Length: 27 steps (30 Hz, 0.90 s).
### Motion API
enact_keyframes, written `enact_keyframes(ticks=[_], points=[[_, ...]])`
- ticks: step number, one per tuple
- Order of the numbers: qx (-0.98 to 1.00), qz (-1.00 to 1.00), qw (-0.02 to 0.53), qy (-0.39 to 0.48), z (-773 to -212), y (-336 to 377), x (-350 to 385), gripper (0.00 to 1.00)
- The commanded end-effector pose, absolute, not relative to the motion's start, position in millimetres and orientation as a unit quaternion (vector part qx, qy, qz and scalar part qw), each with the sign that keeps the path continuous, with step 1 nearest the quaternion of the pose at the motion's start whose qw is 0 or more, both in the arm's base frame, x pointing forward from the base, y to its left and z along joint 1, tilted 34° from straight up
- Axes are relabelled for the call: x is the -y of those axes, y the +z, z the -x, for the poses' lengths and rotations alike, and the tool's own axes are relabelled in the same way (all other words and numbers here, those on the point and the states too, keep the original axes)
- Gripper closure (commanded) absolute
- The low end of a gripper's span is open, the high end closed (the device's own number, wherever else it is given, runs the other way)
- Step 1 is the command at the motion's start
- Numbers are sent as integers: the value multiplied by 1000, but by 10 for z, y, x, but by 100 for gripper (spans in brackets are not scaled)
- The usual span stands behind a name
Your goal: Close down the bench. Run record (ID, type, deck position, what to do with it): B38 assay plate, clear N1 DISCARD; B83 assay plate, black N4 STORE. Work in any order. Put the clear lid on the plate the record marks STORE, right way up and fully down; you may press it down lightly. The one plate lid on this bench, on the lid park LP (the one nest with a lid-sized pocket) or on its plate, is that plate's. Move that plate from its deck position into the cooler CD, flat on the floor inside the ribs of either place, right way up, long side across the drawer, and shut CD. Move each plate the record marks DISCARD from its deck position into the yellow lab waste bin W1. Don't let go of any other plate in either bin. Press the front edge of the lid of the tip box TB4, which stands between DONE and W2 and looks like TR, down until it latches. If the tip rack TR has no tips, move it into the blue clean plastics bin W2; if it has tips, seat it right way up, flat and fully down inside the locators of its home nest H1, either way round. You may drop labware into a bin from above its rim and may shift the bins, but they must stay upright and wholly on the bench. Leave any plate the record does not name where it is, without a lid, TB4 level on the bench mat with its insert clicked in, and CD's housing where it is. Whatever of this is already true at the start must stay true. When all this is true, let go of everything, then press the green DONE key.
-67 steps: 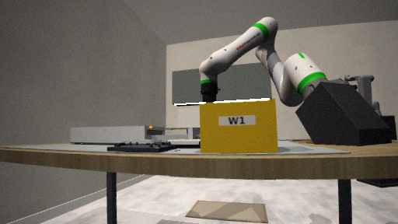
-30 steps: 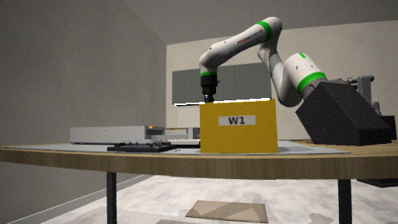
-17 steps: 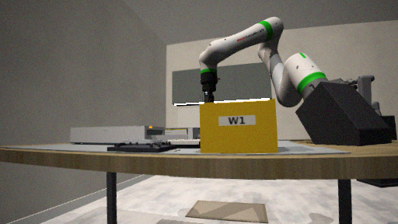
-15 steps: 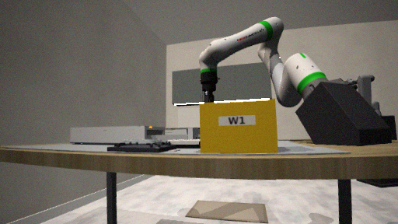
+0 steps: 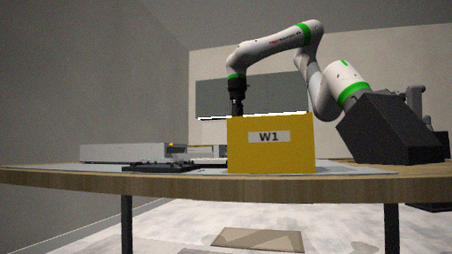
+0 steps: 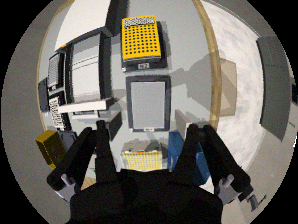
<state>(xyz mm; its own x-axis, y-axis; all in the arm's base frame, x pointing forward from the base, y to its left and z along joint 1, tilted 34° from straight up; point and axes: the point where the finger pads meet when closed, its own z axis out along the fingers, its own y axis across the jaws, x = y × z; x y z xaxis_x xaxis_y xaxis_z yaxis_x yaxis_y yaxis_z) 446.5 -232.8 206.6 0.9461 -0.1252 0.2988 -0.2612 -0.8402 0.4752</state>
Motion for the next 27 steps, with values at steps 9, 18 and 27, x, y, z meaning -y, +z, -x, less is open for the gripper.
enact_keyframes(ticks=[9,18,27], points=[[101,-950,264,129,-4443,2170,2261,34],[101,-950,264,129,-4425,2248,2212,34],[101,-950,264,129,-4411,2311,2171,34]])
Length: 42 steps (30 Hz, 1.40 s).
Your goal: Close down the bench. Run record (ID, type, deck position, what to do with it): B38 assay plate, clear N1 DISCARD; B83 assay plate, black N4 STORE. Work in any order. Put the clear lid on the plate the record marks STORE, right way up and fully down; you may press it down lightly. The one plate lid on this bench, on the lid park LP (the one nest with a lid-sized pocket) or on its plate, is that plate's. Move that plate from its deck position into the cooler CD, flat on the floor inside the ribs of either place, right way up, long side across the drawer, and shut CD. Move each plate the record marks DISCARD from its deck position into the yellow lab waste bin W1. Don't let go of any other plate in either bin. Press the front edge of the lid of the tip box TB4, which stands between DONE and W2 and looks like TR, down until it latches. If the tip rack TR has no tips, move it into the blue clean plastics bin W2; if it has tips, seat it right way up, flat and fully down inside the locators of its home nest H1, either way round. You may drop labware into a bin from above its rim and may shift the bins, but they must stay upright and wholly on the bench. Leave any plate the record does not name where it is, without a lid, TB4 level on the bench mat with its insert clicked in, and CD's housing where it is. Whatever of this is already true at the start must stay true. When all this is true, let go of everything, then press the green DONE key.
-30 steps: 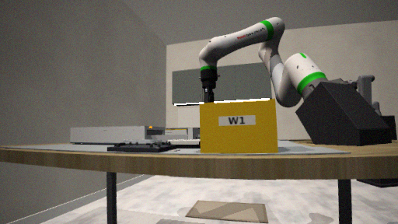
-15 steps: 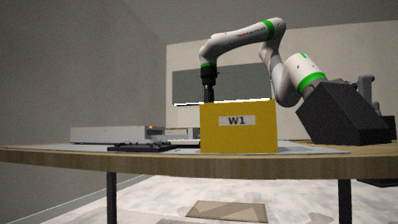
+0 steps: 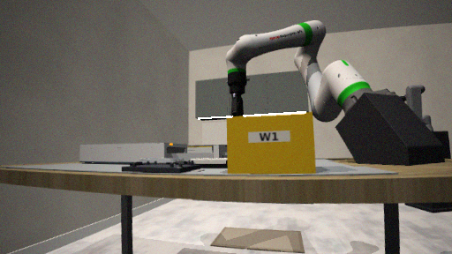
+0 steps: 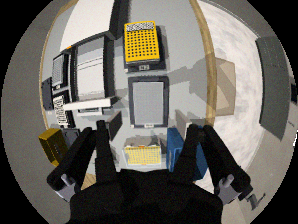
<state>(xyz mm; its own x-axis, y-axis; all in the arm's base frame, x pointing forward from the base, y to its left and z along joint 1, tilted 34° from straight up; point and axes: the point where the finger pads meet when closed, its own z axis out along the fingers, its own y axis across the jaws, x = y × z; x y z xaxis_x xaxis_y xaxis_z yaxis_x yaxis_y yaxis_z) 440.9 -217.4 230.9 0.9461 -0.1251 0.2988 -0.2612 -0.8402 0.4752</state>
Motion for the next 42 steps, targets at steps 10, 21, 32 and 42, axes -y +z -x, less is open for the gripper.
enact_keyframes(ticks=[10,21,32,42], points=[[101,-950,264,129,-4412,2300,2179,34],[101,-950,264,129,-4440,2179,2256,34],[101,-950,264,129,-4463,2080,2319,34],[101,-950,264,129,-4483,1991,2376,34]])
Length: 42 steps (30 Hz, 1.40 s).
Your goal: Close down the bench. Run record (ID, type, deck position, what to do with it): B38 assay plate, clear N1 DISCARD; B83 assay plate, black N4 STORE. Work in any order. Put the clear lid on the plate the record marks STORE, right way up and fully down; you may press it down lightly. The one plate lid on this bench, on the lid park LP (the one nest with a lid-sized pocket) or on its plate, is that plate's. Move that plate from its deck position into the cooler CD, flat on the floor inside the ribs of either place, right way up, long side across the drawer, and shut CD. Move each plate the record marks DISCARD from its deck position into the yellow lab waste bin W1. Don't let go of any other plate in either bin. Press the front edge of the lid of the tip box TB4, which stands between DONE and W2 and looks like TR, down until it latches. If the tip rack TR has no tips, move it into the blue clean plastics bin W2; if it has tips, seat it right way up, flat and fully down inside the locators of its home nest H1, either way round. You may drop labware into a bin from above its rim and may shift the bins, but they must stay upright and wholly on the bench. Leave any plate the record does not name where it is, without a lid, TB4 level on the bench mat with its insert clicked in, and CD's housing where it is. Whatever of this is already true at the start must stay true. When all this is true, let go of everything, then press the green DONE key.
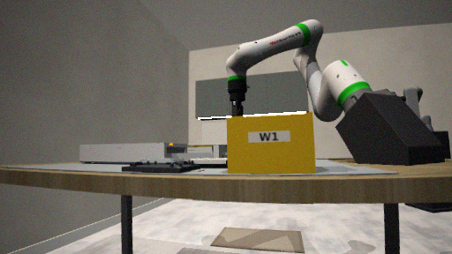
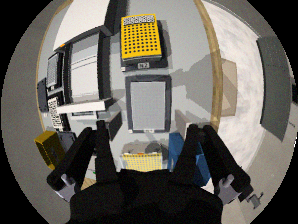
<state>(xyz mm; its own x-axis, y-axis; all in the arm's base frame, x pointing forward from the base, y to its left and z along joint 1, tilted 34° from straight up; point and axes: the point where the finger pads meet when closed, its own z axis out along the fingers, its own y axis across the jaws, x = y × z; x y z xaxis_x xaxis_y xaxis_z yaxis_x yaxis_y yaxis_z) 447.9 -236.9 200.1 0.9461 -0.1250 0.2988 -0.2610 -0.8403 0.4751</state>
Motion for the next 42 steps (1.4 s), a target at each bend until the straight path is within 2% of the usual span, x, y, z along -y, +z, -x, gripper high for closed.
enact_keyframes(ticks=[1,42], points=[[101,-950,264,129,-4486,1980,2383,34],[101,-950,264,129,-4581,1572,2643,34]])
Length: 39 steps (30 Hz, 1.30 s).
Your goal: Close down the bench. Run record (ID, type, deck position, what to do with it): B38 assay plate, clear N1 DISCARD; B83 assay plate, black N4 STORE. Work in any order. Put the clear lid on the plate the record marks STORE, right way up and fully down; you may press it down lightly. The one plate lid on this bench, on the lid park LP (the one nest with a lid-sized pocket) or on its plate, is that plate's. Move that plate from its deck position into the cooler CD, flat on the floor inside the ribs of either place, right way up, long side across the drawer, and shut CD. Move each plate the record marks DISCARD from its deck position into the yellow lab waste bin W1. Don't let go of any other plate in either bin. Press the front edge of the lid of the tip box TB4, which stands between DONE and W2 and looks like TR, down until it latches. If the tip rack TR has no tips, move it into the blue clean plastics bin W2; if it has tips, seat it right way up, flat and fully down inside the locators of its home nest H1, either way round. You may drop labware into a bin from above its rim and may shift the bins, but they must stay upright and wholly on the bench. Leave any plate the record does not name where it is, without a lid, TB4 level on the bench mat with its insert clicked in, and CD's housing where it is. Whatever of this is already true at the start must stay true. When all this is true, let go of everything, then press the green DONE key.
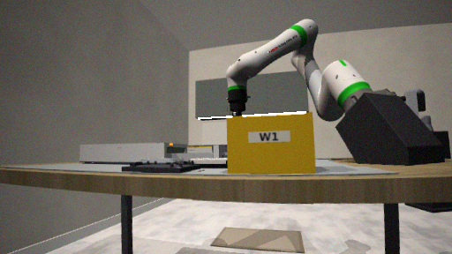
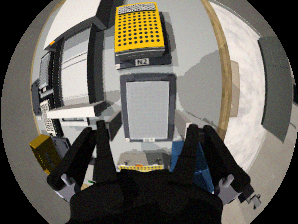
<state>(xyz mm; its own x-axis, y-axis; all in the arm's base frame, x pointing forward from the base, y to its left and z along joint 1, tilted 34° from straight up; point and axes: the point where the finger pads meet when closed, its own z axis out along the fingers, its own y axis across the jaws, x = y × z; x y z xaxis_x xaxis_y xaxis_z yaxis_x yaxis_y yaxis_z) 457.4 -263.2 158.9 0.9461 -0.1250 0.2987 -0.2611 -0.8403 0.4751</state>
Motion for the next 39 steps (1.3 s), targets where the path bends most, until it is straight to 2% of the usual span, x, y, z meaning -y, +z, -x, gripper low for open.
enact_keyframes(ticks=[1,39], points=[[101,-950,264,129,-4583,1561,2650,34],[101,-950,264,129,-4655,1252,2847,34]])
